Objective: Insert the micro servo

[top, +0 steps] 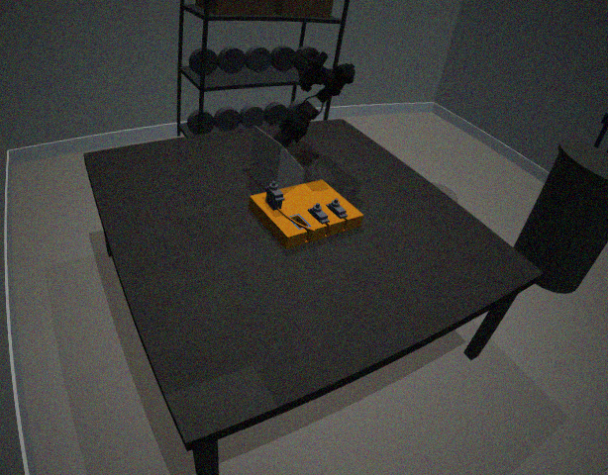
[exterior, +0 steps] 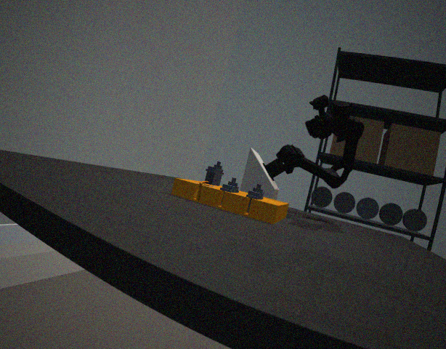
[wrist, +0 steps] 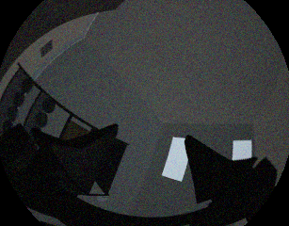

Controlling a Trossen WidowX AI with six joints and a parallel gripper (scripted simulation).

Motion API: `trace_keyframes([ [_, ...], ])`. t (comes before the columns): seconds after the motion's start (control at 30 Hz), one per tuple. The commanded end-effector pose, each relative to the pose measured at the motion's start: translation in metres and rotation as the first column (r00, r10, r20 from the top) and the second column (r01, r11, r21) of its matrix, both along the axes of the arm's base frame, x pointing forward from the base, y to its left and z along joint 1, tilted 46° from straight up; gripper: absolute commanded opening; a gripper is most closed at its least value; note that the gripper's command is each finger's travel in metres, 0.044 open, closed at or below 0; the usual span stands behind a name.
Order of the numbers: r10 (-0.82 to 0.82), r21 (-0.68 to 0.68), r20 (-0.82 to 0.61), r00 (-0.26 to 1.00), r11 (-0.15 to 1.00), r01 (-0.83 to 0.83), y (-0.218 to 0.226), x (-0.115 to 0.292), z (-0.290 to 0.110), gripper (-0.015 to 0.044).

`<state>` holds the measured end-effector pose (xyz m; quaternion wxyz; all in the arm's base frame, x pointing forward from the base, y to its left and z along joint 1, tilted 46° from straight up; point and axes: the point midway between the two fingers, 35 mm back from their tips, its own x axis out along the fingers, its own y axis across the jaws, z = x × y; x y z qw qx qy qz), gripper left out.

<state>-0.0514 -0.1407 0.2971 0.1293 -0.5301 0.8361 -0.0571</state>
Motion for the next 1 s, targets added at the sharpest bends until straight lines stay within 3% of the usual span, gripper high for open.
trace_keyframes([
  [0.0, 0.001, 0.002, 0.002, 1.000, 1.000, -0.001, 0.000, 0.001, 0.000, 0.0374],
  [0.47, 0.067, 0.232, 0.195, 0.978, 0.966, -0.113, -0.021, 0.076, -0.037, 0.0006],
  [0.97, -0.039, 0.548, 0.382, 0.923, 0.814, -0.192, -0.018, 0.173, -0.105, 0.0000],
])
